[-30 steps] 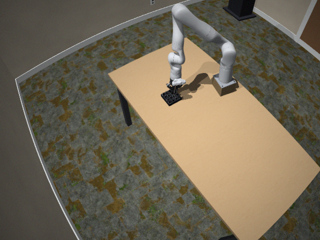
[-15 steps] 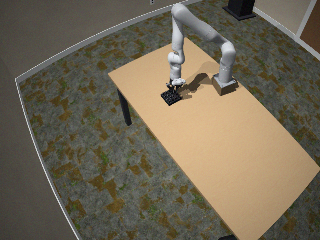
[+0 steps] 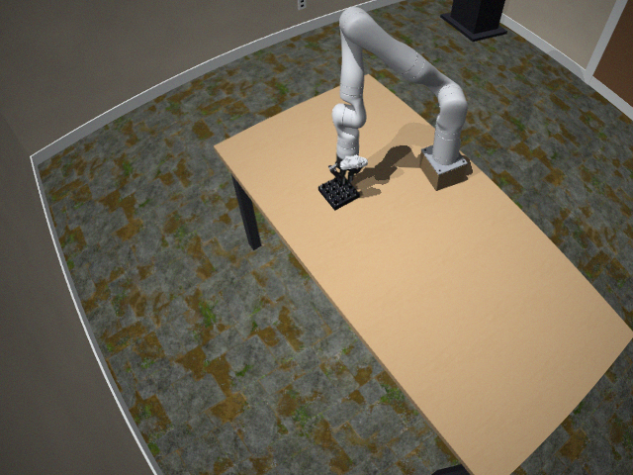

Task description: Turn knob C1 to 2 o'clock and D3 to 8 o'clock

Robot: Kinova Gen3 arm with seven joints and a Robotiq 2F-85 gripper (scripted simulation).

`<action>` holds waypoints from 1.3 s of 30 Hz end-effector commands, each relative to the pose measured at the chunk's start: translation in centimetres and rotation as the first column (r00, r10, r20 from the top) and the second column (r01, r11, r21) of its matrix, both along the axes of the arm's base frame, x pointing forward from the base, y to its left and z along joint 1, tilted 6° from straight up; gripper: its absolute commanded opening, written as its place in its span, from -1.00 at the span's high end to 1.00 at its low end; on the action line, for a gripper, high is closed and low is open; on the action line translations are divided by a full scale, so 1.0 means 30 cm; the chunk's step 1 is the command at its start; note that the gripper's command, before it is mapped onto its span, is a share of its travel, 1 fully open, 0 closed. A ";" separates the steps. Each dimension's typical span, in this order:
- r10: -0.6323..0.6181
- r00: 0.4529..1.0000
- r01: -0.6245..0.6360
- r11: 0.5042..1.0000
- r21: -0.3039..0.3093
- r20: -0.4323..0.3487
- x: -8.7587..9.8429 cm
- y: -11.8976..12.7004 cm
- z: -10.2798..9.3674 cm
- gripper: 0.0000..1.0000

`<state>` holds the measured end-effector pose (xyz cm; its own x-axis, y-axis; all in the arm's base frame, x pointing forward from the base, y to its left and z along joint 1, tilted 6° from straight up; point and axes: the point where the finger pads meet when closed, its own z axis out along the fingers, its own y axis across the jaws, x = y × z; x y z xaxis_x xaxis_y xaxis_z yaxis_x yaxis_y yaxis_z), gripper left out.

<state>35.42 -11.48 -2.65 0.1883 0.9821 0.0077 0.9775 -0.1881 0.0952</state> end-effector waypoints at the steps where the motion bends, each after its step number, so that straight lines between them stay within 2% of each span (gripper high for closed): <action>1: 0.000 1.000 0.000 1.000 0.000 0.002 0.002 -0.001 0.005 0.62; 9: 0.000 1.000 0.000 1.000 0.000 0.002 -0.001 0.000 0.041 0.62; 19: 0.000 1.000 0.000 1.000 0.000 0.002 -0.009 0.001 0.122 0.62; 34: 0.000 1.000 0.000 1.000 0.000 0.002 -0.010 0.001 0.127 0.62; 35: 0.000 1.000 0.000 1.000 0.000 0.002 -0.010 0.001 0.127 -1.00; 39: 0.000 1.000 0.000 1.000 0.000 0.002 -0.010 0.001 0.131 -1.00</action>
<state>35.06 -11.42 1.16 0.1878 0.9822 0.0080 0.9776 -0.1877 0.0948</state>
